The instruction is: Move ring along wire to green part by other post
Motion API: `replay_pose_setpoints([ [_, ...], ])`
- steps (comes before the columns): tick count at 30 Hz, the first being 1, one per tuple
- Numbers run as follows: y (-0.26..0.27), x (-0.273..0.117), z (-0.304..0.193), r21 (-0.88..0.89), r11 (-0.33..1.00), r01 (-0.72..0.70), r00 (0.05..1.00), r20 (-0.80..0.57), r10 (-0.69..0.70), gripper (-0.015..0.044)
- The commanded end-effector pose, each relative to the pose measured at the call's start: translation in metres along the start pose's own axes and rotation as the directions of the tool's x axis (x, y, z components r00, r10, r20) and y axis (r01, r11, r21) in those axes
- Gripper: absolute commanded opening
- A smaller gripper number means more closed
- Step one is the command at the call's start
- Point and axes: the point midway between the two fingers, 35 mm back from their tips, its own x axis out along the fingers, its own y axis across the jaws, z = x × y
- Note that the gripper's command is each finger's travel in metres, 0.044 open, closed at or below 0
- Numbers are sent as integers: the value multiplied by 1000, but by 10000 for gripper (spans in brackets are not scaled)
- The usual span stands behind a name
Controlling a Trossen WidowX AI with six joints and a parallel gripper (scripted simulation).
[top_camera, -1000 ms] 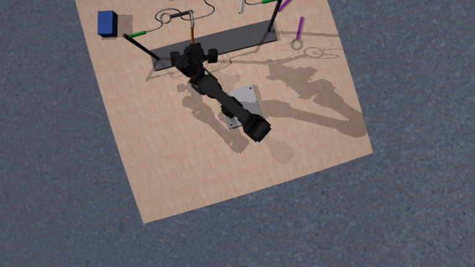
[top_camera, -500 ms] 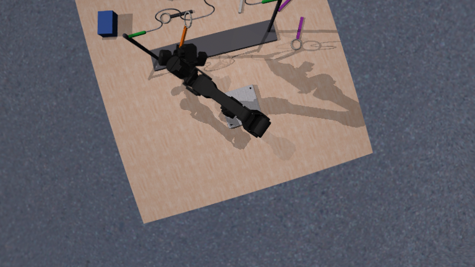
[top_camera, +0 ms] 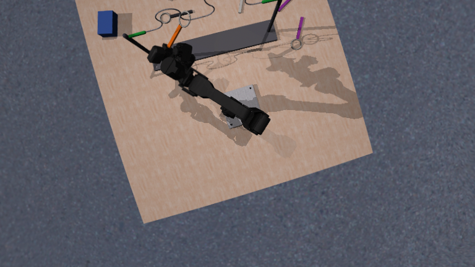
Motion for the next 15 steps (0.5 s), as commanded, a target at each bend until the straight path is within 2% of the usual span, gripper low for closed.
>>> replay_pose_setpoints([
  [1, 17, -2, 0, 92, 994, -52, 998, -13, 53, -150],
  [15, 67, -15, 13, 376, 905, -199, 976, -8, 218, -150],
])
